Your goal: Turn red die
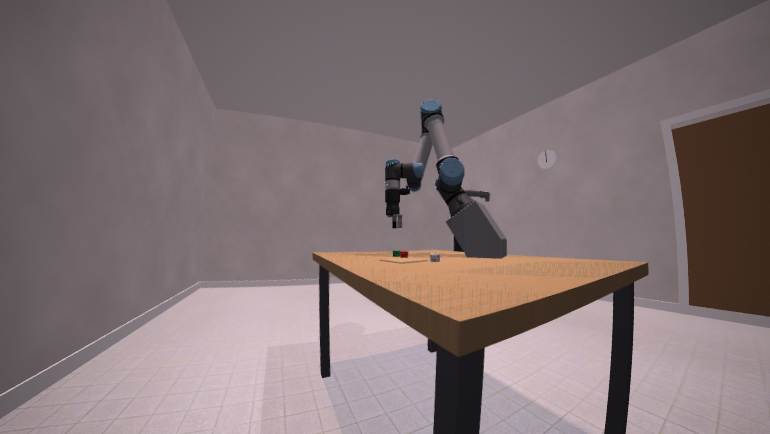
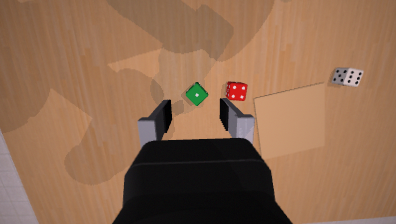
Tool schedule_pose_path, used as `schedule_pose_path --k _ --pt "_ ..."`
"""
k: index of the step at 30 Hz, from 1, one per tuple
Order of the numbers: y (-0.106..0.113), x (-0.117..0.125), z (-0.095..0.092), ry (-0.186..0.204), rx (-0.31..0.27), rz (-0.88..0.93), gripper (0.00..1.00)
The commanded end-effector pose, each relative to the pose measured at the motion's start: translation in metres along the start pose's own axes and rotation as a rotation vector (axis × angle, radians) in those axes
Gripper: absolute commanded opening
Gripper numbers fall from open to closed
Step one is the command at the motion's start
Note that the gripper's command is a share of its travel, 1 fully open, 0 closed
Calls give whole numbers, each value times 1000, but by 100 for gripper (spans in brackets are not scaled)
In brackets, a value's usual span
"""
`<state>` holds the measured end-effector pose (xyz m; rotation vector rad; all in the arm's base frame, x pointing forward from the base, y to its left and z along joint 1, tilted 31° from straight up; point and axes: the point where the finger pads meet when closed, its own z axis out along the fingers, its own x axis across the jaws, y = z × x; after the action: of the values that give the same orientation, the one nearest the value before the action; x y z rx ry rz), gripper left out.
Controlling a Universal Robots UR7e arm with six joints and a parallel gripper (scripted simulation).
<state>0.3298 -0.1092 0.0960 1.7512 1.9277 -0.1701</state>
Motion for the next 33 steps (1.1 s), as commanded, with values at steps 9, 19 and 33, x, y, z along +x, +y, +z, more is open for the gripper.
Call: schedule_pose_path --k 9,19,33 --pt "-1 1 0 -2 -1 0 100" --pt "-1 1 2 -2 -1 0 100" --pt "-1 1 23 -2 -1 0 100"
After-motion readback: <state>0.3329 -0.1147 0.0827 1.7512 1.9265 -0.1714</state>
